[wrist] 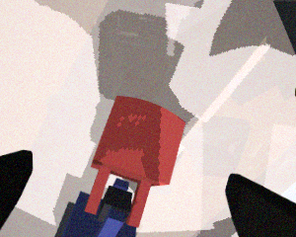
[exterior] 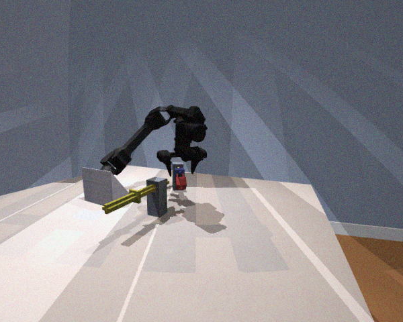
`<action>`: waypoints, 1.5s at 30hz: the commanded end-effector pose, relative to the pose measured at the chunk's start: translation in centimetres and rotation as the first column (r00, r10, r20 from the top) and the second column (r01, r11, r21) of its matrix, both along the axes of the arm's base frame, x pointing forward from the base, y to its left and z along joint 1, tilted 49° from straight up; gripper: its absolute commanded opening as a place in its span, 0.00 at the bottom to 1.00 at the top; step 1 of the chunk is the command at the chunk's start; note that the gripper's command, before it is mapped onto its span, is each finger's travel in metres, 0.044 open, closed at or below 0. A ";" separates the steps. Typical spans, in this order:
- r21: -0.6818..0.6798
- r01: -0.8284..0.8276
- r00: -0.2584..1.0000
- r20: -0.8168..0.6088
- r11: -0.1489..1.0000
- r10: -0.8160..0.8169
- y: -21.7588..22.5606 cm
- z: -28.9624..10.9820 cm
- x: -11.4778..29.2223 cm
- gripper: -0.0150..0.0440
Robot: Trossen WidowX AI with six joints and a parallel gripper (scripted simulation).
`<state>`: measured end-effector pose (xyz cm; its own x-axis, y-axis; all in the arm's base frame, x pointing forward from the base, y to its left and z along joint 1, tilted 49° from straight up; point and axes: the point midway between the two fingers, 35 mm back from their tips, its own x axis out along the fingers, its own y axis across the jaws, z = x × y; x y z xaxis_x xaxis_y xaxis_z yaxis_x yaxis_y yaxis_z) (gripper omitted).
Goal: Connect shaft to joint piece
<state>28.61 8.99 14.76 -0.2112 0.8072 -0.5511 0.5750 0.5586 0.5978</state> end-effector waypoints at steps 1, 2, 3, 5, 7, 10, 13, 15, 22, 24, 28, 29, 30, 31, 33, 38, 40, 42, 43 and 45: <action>0.007 0.044 0.993 -0.114 0.999 -0.043 0.7 -0.7 -0.3 1.00; 0.006 0.058 0.988 -0.144 0.998 -0.057 0.8 -0.8 -0.3 1.00; 0.006 0.072 0.982 -0.174 0.997 -0.070 0.9 -1.0 -0.3 1.00; 0.003 0.089 0.973 -0.213 0.996 -0.087 1.1 -1.2 -0.3 1.00; 0.003 0.091 0.972 -0.217 0.996 -0.089 1.1 -1.2 -0.3 1.00; 0.003 0.092 0.972 -0.218 0.996 -0.089 1.2 -1.3 -0.3 1.00; 0.003 0.091 0.970 -0.228 0.996 -0.088 2.3 -2.3 -0.4 1.00; 0.004 0.091 0.967 -0.237 0.996 -0.087 3.2 -3.1 -0.5 1.00; 0.005 0.090 0.966 -0.244 0.996 -0.086 4.0 -3.7 -0.7 1.00; 0.004 0.090 0.966 -0.244 0.996 -0.087 4.3 -3.9 -0.8 1.00; 0.004 0.091 0.966 -0.244 0.996 -0.087 4.8 -4.2 -0.9 1.00; 0.004 0.091 0.966 -0.244 0.996 -0.087 4.9 -4.3 -0.9 1.00; 0.004 0.091 0.966 -0.244 0.996 -0.087 5.1 -4.3 -1.0 1.00; 0.004 0.091 0.966 -0.244 0.996 -0.087 5.2 -4.4 -1.0 1.00; 0.004 0.091 0.966 -0.244 0.996 -0.087 5.5 -4.6 -1.1 1.00; 0.006 0.090 0.966 -0.244 0.996 -0.086 6.1 -4.9 -1.3 1.00; 0.006 0.090 0.966 -0.245 0.996 -0.086 6.4 -5.0 -1.4 1.00; 0.006 0.090 0.966 -0.245 0.996 -0.086 6.5 -5.1 -1.5 1.00; 0.006 0.090 0.966 -0.245 0.996 -0.086 6.5 -5.1 -1.5 0.96; 0.006 0.090 0.966 -0.245 0.996 -0.086 6.5 -5.1 -1.5 0.87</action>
